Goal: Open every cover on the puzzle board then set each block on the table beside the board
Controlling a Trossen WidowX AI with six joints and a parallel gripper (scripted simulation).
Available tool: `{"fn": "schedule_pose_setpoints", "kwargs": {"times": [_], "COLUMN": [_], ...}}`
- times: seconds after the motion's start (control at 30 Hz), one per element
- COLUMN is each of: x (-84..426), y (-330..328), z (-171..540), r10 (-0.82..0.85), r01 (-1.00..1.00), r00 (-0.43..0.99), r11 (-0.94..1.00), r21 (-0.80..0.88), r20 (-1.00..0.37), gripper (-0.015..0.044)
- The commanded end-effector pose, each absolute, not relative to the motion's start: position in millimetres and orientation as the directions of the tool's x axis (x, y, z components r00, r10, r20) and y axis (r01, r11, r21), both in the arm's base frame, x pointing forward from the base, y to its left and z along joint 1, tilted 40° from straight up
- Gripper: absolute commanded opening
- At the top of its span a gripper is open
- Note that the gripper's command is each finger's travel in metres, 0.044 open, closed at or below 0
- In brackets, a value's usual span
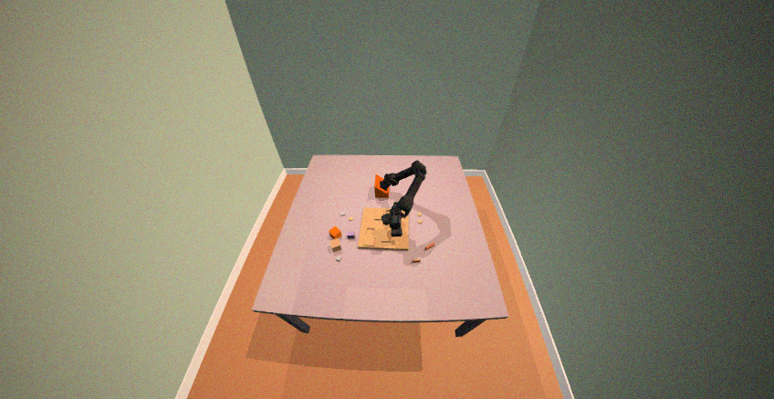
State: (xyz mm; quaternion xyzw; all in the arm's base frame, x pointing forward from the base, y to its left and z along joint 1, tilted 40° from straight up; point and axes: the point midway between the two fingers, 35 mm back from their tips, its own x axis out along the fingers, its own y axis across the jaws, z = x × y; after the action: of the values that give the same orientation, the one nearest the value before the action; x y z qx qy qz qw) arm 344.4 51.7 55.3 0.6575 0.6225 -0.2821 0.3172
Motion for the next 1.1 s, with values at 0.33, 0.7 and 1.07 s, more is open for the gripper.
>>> {"fn": "schedule_pose_setpoints", "kwargs": {"times": [0.33, 0.7, 1.07], "x": [344, 344, 343], "y": [49, 40, 31], "z": [59, 70, 81], "r10": [0.639, 0.638, 0.637], "r01": [0.912, 0.757, 0.536], "r00": [0.067, 0.068, 0.068], "r11": [0.272, 0.467, 0.626], "r21": [0.307, 0.456, 0.567], "r20": [-0.766, -0.767, -0.767], "gripper": [0.0052, 0.0144, 0.0144]}}
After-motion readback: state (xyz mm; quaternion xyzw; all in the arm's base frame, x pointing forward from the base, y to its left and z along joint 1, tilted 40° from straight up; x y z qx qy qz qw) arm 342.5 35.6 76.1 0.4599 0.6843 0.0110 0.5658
